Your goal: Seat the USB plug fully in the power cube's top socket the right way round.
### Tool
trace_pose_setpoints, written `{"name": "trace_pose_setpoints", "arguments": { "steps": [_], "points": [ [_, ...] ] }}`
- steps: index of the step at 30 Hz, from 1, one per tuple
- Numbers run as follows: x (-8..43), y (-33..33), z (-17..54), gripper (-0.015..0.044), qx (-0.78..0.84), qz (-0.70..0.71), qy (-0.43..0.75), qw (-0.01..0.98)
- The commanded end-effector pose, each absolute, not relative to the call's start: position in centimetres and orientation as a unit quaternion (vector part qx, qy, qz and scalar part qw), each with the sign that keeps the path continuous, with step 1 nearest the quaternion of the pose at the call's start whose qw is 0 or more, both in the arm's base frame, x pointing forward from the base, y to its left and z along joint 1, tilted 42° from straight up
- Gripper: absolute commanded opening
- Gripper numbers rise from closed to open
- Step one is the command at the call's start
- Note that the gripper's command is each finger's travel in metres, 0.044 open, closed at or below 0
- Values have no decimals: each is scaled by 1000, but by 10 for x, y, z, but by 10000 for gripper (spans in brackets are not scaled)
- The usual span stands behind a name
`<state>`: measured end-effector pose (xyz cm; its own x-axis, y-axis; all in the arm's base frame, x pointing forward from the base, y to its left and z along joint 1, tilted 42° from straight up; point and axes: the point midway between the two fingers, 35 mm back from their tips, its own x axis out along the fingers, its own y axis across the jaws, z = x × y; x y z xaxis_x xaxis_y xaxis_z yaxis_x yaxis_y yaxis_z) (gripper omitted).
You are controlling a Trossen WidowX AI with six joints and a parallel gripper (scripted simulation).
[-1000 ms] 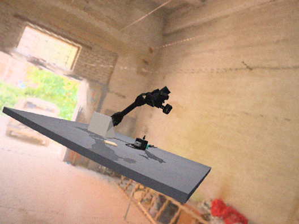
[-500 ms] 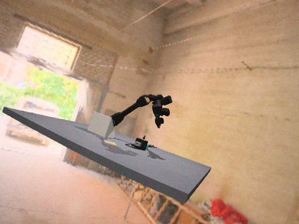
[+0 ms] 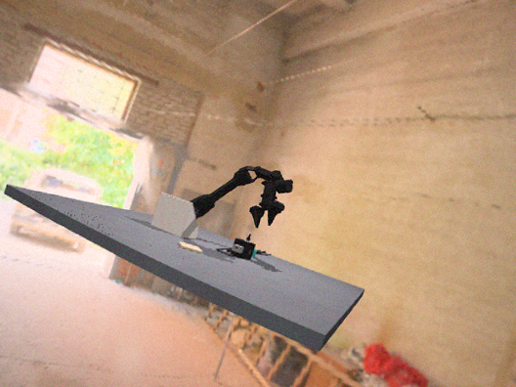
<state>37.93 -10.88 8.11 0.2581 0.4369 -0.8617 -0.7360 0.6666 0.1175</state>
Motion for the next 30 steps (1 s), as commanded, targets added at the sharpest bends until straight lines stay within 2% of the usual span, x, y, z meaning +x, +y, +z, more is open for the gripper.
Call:
{"name": "trace_pose_setpoints", "arguments": {
  "steps": [1, 7, 30],
  "points": [
    [337, -50, 104, 440, -241, 527, 387, 718],
    [302, -10, 122, 440, -297, 626, 287, 662],
    [304, -5, 116, 440, -298, 628, 284, 660]
  ]
}}
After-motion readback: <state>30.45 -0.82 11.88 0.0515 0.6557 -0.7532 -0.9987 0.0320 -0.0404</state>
